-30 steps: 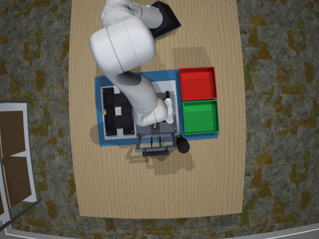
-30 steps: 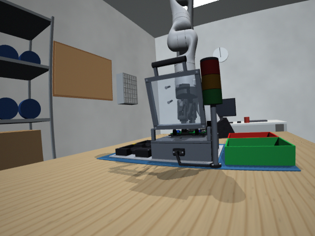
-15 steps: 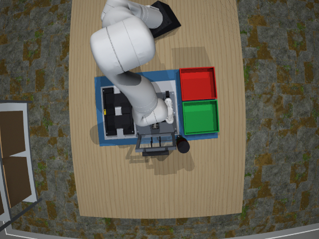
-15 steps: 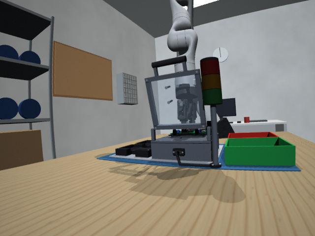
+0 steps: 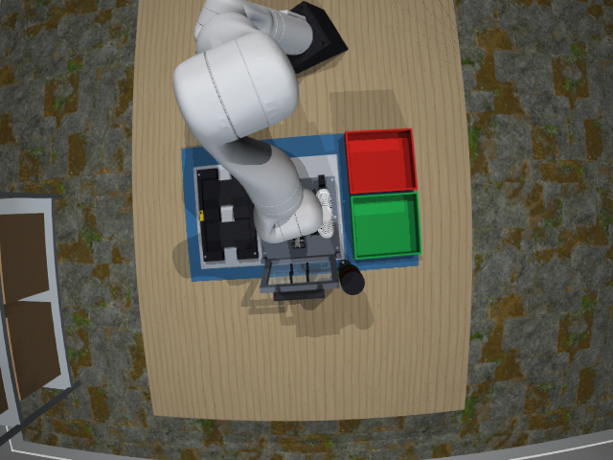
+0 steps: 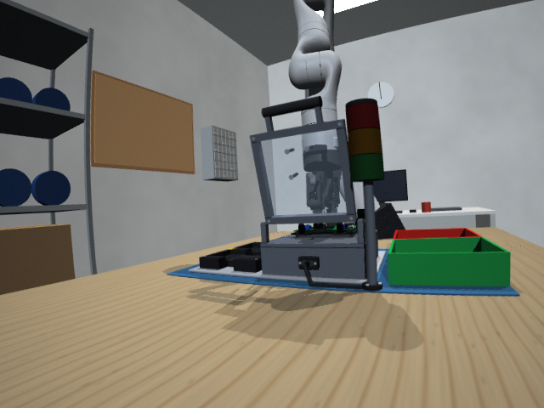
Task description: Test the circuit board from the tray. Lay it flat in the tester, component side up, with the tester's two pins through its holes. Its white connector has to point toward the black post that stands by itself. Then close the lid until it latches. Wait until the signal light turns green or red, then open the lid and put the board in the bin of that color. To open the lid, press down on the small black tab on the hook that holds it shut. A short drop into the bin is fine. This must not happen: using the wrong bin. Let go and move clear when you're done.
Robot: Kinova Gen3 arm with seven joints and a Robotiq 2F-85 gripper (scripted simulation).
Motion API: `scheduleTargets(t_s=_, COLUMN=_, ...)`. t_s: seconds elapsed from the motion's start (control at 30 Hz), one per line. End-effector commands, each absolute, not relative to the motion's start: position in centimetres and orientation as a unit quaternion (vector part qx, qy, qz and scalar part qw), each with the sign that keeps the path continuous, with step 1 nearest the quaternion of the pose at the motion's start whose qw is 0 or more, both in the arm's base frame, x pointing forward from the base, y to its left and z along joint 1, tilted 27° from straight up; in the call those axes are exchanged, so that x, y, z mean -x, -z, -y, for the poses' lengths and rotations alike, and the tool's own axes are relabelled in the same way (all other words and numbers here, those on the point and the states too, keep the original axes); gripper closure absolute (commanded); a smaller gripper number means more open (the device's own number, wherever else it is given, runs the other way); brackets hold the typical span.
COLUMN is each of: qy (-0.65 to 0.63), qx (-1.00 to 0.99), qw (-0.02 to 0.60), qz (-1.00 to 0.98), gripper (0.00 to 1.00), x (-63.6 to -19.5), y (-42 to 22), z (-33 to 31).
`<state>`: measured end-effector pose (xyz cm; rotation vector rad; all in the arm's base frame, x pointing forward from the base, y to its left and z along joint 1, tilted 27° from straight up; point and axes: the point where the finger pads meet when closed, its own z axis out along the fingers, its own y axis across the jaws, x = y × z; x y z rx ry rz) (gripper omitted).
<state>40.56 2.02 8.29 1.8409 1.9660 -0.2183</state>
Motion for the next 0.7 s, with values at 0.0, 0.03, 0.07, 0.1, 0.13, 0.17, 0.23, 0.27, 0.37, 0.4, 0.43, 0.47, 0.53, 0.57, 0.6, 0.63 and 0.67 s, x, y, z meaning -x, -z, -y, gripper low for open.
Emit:
scheduleTargets(t_s=0.0, qy=0.078, qx=-0.665, qw=0.218, qz=-0.710, gripper=0.00, x=-40.6, y=-8.3, z=-2.1)
scheduleTargets(t_s=0.03, qy=0.078, qx=-0.665, qw=0.218, qz=-0.710, gripper=0.00, x=-40.6, y=-8.3, z=-2.1)
scheduleTargets(t_s=0.07, qy=0.078, qx=-0.665, qw=0.218, qz=-0.710, gripper=0.00, x=-40.6, y=-8.3, z=-2.1)
scheduleTargets(t_s=0.1, qy=0.078, qx=-0.665, qw=0.218, qz=-0.710, gripper=0.00, x=-40.6, y=-8.4, z=-2.1)
scheduleTargets(t_s=0.13, qy=0.078, qx=-0.665, qw=0.218, qz=-0.710, gripper=0.00, x=-40.6, y=-8.4, z=-2.1)
scheduleTargets(t_s=0.17, qy=0.078, qx=-0.665, qw=0.218, qz=-0.710, gripper=0.00, x=-40.6, y=-8.4, z=-2.1)
scheduleTargets(t_s=0.23, qy=0.078, qx=-0.665, qw=0.218, qz=-0.710, gripper=0.00, x=-40.6, y=-8.4, z=-2.1)
scheduleTargets(t_s=0.27, qy=0.078, qx=-0.665, qw=0.218, qz=-0.710, gripper=0.00, x=-40.5, y=-8.5, z=-2.1)
scheduleTargets(t_s=0.37, qy=0.078, qx=-0.665, qw=0.218, qz=-0.710, gripper=0.00, x=-40.5, y=-8.8, z=-2.3)
scheduleTargets(t_s=0.4, qy=0.078, qx=-0.665, qw=0.218, qz=-0.710, gripper=0.00, x=-40.4, y=-9.0, z=-2.4)
scheduleTargets(t_s=0.43, qy=0.078, qx=-0.665, qw=0.218, qz=-0.710, gripper=0.00, x=-40.4, y=-9.1, z=-2.4)
scheduleTargets(t_s=0.47, qy=0.078, qx=-0.665, qw=0.218, qz=-0.710, gripper=0.00, x=-40.4, y=-9.3, z=-2.5)
scheduleTargets(t_s=0.53, qy=0.078, qx=-0.665, qw=0.218, qz=-0.710, gripper=0.00, x=-40.2, y=-9.8, z=-2.7)
scheduleTargets(t_s=0.57, qy=0.078, qx=-0.665, qw=0.218, qz=-0.710, gripper=0.00, x=-40.2, y=-10.1, z=-2.9)
scheduleTargets(t_s=0.6, qy=0.078, qx=-0.665, qw=0.218, qz=-0.710, gripper=0.00, x=-40.1, y=-10.4, z=-3.0)
scheduleTargets(t_s=0.63, qy=0.078, qx=-0.665, qw=0.218, qz=-0.710, gripper=0.00, x=-40.0, y=-10.7, z=-3.1)
scheduleTargets(t_s=0.67, qy=0.078, qx=-0.665, qw=0.218, qz=-0.710, gripper=0.00, x=-40.0, y=-11.1, z=-3.3)
